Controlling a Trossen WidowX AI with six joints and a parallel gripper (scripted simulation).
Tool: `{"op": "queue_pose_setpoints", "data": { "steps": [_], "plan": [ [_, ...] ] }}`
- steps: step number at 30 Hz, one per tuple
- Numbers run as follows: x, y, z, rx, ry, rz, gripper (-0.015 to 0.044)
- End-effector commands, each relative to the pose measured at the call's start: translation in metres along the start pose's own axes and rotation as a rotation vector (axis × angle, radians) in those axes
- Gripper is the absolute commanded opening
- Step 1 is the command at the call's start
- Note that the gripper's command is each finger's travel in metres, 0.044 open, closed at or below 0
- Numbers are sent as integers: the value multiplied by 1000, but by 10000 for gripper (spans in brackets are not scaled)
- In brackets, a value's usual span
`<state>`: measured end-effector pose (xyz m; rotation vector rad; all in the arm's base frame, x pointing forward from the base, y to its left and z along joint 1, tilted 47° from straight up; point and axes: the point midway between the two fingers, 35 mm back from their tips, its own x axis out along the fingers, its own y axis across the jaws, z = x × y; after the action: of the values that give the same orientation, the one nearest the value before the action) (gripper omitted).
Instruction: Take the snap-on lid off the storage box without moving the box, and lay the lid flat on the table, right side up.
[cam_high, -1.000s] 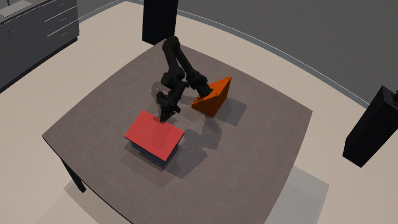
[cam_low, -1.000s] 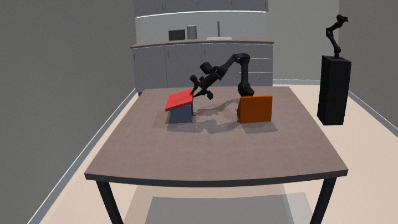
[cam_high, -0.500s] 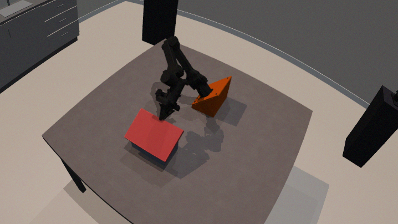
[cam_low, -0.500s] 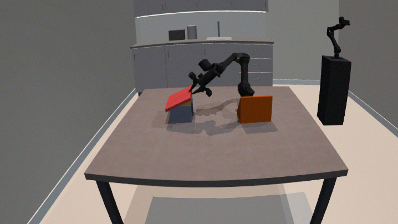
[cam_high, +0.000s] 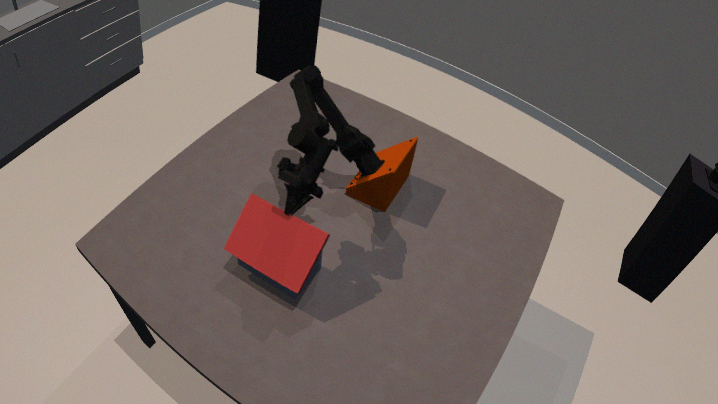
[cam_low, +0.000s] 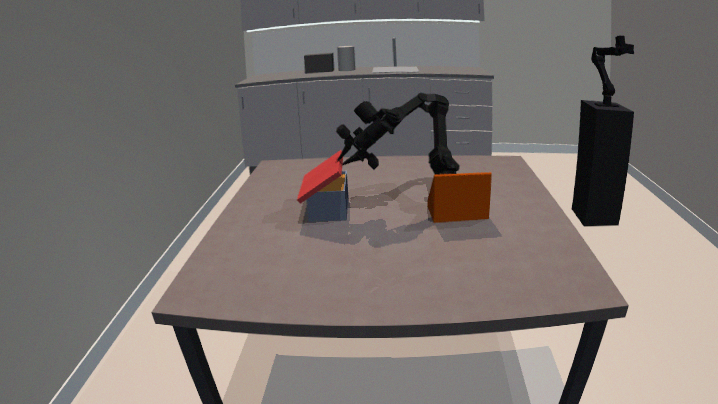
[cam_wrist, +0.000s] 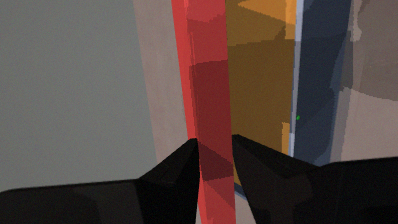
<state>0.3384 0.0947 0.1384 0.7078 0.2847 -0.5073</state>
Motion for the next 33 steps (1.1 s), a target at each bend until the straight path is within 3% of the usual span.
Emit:
{"op": "queue_pose_setpoints", "data": {
  "steps": [1, 33],
  "plan": [
    [-1, 9, 0, 6, 1, 7, 0],
    [-16, 51, 0, 7, 1, 7, 0]
  ]
}}
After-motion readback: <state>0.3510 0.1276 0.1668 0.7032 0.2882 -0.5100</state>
